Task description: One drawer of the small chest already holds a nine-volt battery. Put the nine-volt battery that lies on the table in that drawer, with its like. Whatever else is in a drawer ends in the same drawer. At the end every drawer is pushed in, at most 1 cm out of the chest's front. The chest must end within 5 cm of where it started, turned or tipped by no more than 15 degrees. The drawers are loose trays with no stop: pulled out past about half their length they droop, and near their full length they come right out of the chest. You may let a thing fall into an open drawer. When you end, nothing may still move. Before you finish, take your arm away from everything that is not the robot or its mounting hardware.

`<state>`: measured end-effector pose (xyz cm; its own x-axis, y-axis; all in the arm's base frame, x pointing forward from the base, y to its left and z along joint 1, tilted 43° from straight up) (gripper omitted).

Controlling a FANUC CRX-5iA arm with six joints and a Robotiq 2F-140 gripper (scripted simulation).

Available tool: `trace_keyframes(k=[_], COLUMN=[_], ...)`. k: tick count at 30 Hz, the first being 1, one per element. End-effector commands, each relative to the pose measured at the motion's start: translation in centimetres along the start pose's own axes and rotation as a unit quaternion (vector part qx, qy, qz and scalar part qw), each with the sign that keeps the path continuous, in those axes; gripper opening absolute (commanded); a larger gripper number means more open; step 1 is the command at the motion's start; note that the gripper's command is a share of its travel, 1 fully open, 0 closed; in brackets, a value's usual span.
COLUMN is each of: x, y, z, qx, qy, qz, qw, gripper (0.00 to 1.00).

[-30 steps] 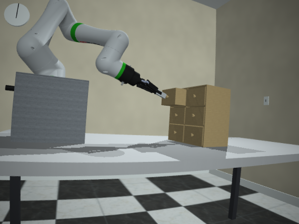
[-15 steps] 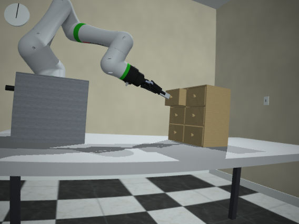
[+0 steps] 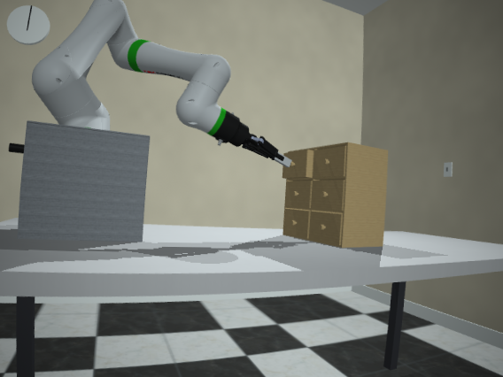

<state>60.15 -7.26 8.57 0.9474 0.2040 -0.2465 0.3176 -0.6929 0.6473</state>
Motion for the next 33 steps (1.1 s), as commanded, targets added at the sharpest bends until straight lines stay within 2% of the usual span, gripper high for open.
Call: trace_keyframes(k=[1,33], x=[0.4,2.1], y=[0.2,0.8], z=[0.0,0.0], qx=[0.0,0.0], qy=[0.0,0.0], qz=[0.0,0.0], qw=[1.0,1.0], gripper=[0.0,0.0])
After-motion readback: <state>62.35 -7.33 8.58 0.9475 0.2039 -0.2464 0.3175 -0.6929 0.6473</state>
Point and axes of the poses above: the point where the finger pads meet when closed, its own x axis out along the fingers, its own z axis across the jaws, y = z × x, the point moved 2 cm from there along -x, back along the fingers, and after that the axes turned 3 degrees about x, right-handed, at the moved point
